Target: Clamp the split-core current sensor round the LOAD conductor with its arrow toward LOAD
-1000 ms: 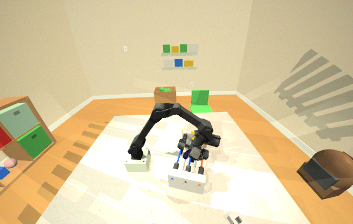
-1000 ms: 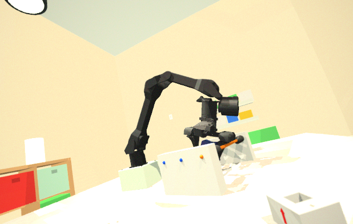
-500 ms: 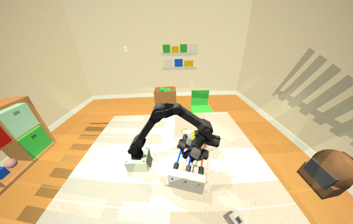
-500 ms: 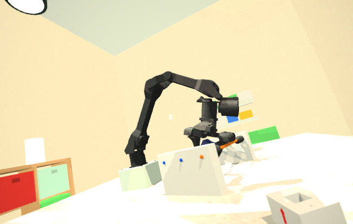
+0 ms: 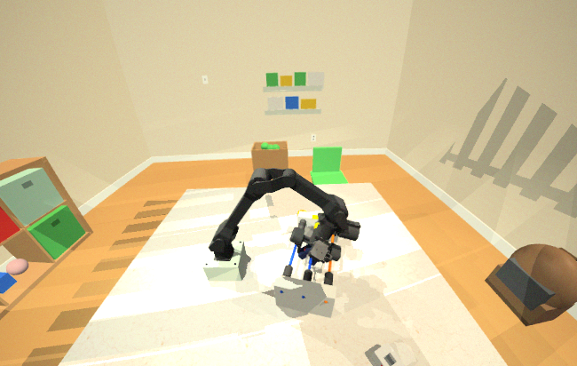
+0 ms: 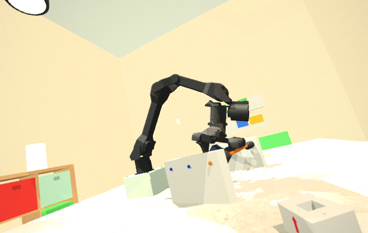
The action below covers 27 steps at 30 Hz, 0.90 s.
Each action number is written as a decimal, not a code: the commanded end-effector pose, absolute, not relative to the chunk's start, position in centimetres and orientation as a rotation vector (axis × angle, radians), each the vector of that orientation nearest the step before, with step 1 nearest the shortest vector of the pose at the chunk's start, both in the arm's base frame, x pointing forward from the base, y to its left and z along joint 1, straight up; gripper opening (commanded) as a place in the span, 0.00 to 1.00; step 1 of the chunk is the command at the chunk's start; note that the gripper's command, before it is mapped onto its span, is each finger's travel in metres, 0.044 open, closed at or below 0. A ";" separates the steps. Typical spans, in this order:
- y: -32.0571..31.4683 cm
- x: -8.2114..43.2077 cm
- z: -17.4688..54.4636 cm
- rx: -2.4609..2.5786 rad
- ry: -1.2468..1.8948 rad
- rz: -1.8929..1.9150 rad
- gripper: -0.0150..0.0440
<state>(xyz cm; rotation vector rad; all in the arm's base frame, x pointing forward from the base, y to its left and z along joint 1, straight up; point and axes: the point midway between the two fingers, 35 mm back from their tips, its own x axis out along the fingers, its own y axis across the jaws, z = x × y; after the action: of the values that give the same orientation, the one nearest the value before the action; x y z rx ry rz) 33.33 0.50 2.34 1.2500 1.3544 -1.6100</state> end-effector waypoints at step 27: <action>0.5 33.3 2.4 1.248 1.356 -1.613 0.25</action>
<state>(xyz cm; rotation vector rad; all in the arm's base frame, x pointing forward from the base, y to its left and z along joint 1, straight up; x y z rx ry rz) 33.33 0.50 2.34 1.2500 1.3544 -1.6100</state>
